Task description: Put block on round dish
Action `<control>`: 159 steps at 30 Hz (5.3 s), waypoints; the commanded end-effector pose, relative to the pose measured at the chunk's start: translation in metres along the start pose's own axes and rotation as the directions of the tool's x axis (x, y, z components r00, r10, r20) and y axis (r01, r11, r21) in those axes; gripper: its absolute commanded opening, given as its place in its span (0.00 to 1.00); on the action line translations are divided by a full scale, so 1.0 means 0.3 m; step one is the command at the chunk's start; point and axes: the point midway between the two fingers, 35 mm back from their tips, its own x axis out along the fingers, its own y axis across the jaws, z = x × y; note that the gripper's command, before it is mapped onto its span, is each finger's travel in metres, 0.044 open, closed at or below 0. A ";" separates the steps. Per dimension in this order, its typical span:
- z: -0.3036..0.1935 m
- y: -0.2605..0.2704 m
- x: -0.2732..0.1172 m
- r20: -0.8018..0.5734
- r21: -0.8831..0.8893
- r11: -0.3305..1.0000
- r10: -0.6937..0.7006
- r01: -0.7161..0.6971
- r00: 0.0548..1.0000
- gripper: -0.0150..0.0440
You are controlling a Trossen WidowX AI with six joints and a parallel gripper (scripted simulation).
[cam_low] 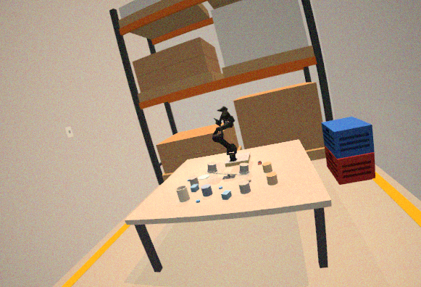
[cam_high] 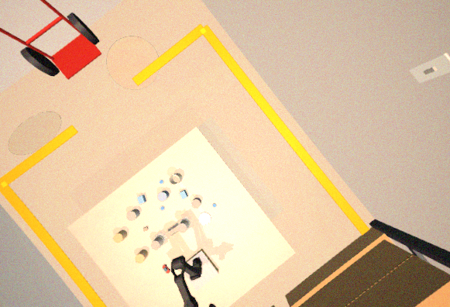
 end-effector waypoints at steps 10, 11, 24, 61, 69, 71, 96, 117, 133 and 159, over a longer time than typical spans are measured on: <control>0.094 0.105 -0.070 0.172 -0.146 0.980 0.163 -0.138 0.972 1.00; 0.103 0.116 -0.081 0.191 -0.165 0.975 0.181 -0.150 0.965 1.00; 0.208 0.256 -0.254 0.424 -0.415 0.879 0.414 -0.234 0.805 1.00; 0.200 0.366 -0.979 0.661 -0.703 0.681 0.732 0.206 -0.164 1.00; 0.131 0.313 -1.131 0.604 -0.619 0.722 0.689 0.309 -0.400 1.00; 0.110 0.296 -1.165 0.584 -0.592 0.737 0.671 0.327 -0.456 1.00; -0.209 -0.060 -1.440 0.208 -0.136 0.971 0.224 0.199 -0.952 1.00; -0.445 -0.465 -1.365 -0.112 0.140 0.920 -0.352 -0.365 -0.929 1.00; -0.502 -0.730 -1.133 -0.195 0.219 0.599 -0.746 -0.770 -0.637 1.00; -0.566 -0.782 -1.221 0.020 0.592 0.467 -0.823 -0.657 -0.567 1.00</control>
